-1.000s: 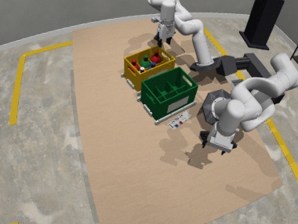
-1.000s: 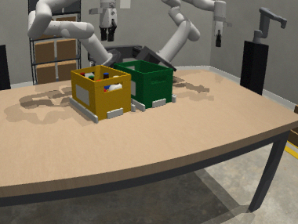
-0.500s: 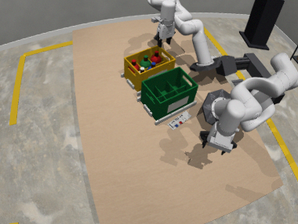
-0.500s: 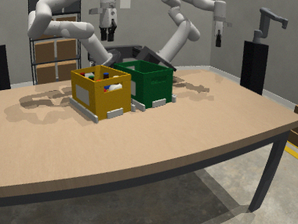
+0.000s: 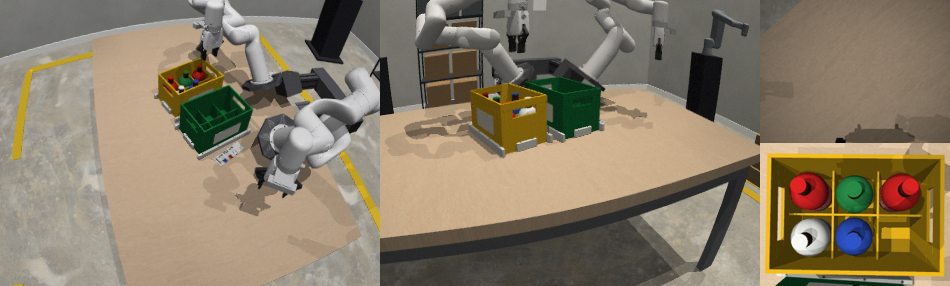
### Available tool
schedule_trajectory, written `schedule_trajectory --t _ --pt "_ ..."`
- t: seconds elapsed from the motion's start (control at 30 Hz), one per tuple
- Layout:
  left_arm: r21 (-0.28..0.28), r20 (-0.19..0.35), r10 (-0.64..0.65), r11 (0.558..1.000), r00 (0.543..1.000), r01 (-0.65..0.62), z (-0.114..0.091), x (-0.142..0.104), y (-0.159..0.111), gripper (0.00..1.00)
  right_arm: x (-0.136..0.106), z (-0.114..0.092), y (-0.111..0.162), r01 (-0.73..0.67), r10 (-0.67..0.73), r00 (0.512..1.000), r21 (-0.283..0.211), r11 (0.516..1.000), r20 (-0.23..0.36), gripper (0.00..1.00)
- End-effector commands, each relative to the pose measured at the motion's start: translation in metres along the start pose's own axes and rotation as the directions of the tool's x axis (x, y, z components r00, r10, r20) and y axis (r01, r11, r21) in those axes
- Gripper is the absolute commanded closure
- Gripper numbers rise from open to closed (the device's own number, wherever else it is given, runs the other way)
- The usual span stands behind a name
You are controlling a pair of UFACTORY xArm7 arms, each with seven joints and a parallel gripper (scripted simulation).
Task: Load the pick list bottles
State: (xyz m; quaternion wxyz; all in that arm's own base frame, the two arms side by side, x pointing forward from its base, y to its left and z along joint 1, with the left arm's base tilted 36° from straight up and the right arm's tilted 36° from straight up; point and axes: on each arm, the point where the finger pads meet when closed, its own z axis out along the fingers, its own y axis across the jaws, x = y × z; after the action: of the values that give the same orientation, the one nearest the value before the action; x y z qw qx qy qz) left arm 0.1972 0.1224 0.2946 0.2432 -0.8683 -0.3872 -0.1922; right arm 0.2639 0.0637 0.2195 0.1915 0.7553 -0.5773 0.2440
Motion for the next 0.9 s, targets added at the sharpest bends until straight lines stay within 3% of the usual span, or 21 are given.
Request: schedule_trajectory --t 0.0,0.53,0.77,0.87 --pt "-0.001 -0.003 -0.001 1.0 1.0 0.001 -0.001 0.001 0.0 0.0 0.0 -0.001 0.0 0.0 0.0 1.0 0.003 1.0 0.001 0.35" --pt "-0.001 -0.003 -0.001 1.0 1.0 0.001 -0.001 0.001 0.0 0.0 0.0 -0.001 0.0 0.0 0.0 1.0 0.003 1.0 0.001 0.35" --pt "-0.001 -0.003 -0.001 1.0 1.0 0.001 -0.001 0.001 0.0 0.0 0.009 0.03 -0.013 -0.232 0.232 0.973 0.003 0.973 0.001 0.35" --pt "-0.001 -0.003 -0.001 1.0 1.0 0.001 -0.001 0.001 0.0 0.0 0.011 0.035 -0.014 -0.264 0.264 0.965 0.003 0.965 0.001 0.35"
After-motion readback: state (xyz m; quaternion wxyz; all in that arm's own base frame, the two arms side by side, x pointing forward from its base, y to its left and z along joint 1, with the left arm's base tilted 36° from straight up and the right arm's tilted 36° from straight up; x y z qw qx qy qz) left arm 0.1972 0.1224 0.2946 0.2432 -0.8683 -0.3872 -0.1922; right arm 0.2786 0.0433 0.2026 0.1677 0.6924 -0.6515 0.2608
